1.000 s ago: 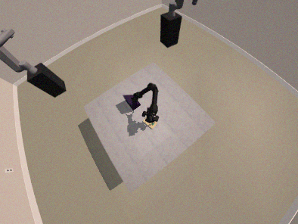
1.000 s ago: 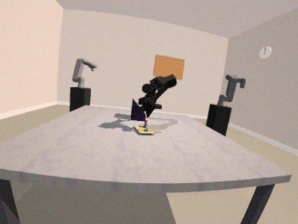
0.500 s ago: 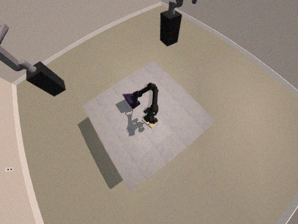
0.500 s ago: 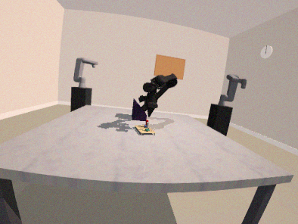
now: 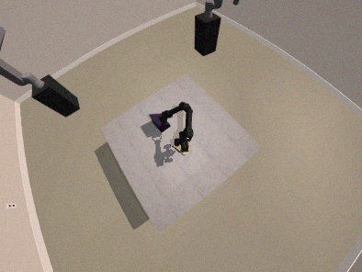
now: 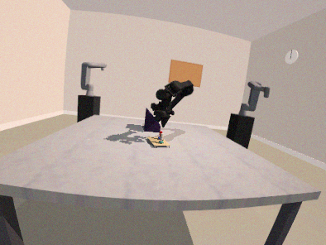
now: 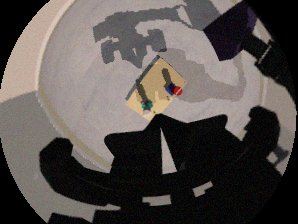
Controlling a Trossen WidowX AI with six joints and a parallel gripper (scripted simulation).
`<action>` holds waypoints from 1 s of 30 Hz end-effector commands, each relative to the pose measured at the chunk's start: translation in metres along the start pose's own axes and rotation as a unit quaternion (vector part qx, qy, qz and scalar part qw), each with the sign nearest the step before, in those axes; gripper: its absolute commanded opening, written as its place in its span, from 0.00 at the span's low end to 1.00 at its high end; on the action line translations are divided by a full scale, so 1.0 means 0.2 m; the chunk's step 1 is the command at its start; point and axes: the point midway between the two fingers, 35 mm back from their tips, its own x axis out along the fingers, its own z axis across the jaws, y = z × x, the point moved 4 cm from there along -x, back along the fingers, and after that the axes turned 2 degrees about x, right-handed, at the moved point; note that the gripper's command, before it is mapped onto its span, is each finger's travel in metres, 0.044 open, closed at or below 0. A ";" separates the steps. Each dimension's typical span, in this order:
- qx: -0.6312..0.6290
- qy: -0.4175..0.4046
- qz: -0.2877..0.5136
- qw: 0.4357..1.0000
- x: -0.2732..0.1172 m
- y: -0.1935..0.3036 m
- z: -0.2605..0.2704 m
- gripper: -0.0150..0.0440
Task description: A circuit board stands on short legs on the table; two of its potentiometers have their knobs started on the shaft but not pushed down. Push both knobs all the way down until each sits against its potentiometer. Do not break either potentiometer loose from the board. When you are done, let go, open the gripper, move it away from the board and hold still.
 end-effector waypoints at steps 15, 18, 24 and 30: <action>0.307 0.006 -0.004 0.952 -0.03 0.03 0.06 0.25; 0.356 0.007 -0.004 0.934 -0.04 0.03 0.07 0.25; 0.451 0.008 -0.006 0.893 -0.05 0.04 0.09 0.25; 0.519 0.009 -0.008 0.855 -0.05 0.05 0.11 0.25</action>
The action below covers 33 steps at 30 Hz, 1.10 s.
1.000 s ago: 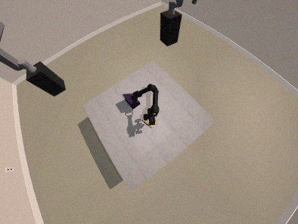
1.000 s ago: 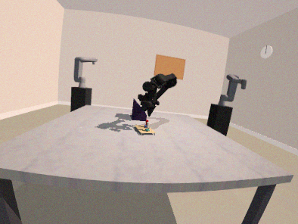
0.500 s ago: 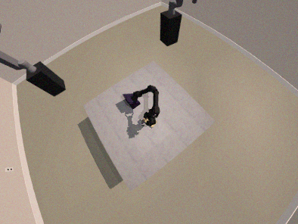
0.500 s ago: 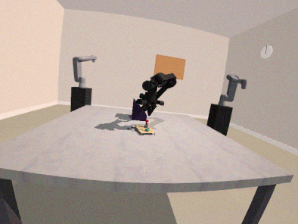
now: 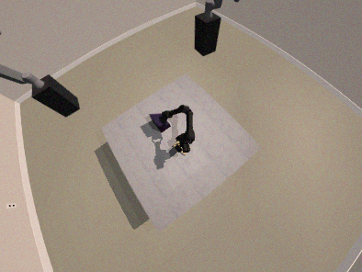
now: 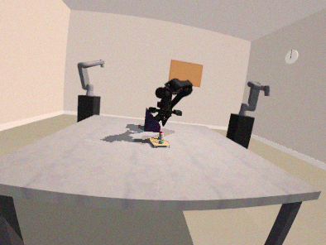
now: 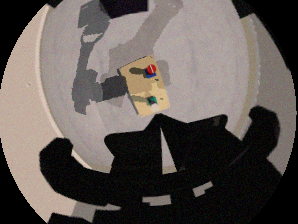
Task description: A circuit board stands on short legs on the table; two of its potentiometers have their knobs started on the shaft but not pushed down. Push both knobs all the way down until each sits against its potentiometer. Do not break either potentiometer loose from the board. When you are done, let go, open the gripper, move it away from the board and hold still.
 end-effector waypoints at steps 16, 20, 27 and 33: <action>0.035 0.000 -0.002 0.999 0.11 0.01 0.00 0.25; 0.035 0.000 -0.002 0.999 0.14 0.01 0.00 0.25; 0.034 0.000 -0.002 0.999 0.19 0.01 0.00 0.25; 0.034 0.000 -0.002 0.999 0.19 0.01 0.00 0.25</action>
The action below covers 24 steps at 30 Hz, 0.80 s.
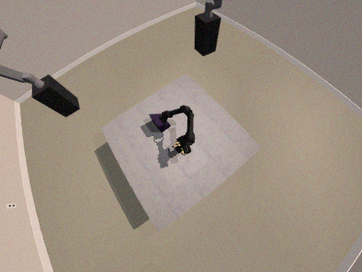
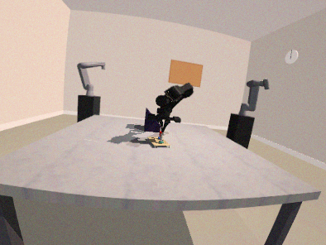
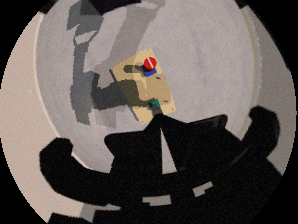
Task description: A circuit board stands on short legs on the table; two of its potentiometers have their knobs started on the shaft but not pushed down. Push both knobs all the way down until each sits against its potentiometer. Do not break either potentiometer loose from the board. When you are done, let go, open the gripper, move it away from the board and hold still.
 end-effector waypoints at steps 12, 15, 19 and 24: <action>0.001 0.001 0.001 1.000 0.01 0.00 0.00 0.25; 0.001 0.001 0.001 1.000 0.02 0.00 0.00 0.25; 0.001 0.001 0.001 1.000 0.02 0.00 0.00 0.25; 0.001 0.001 0.001 1.000 0.03 0.00 0.00 0.25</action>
